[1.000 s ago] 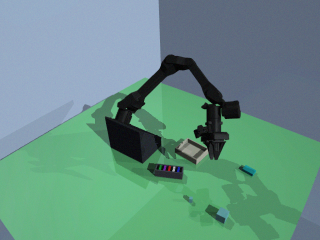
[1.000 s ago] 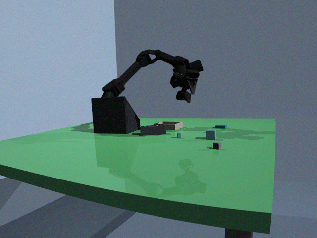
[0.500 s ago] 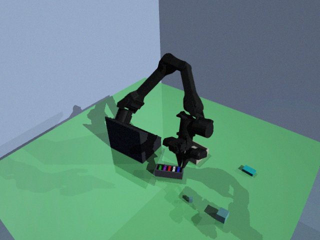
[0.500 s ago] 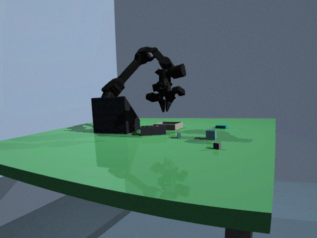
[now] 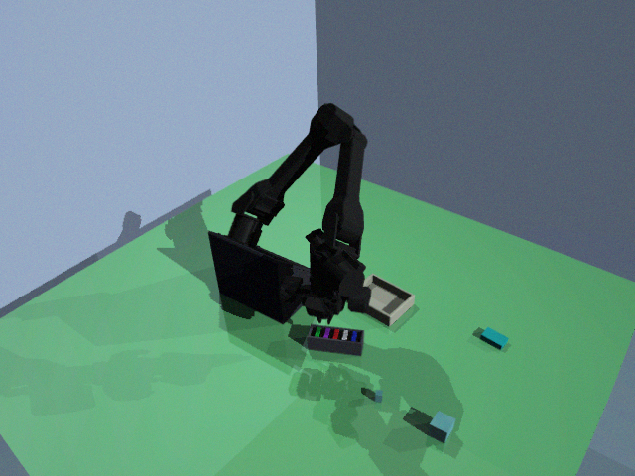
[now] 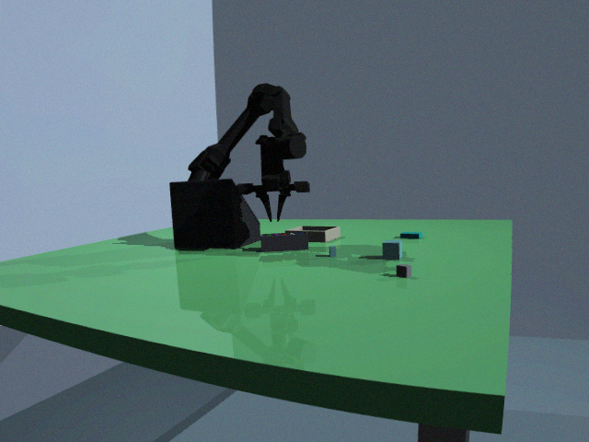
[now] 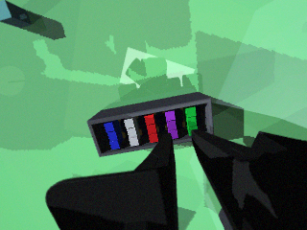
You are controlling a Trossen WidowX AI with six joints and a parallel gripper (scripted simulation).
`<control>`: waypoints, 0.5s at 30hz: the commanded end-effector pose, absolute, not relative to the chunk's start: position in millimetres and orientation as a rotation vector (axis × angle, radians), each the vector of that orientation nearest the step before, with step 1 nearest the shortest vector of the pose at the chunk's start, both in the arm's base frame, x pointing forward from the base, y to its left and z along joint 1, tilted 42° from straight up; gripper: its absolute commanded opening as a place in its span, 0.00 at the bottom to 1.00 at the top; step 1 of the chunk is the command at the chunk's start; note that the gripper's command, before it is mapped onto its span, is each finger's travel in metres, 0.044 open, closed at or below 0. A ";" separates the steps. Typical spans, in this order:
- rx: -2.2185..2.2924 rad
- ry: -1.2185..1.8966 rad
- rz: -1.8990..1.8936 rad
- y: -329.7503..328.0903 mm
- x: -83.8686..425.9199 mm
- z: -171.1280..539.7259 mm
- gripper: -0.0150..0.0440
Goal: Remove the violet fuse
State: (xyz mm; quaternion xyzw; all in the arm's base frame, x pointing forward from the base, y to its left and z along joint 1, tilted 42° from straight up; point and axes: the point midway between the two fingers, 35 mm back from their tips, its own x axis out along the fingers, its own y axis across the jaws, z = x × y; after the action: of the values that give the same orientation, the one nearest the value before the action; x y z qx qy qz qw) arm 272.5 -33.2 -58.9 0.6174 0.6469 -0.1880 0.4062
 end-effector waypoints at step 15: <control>1.553 1.634 -0.428 -23.3 273.4 -64.9 0.38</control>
State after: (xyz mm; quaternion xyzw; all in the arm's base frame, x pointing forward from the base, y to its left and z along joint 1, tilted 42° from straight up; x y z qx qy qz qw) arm 273.5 -25.8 -62.4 0.6144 0.6494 -0.1703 0.4146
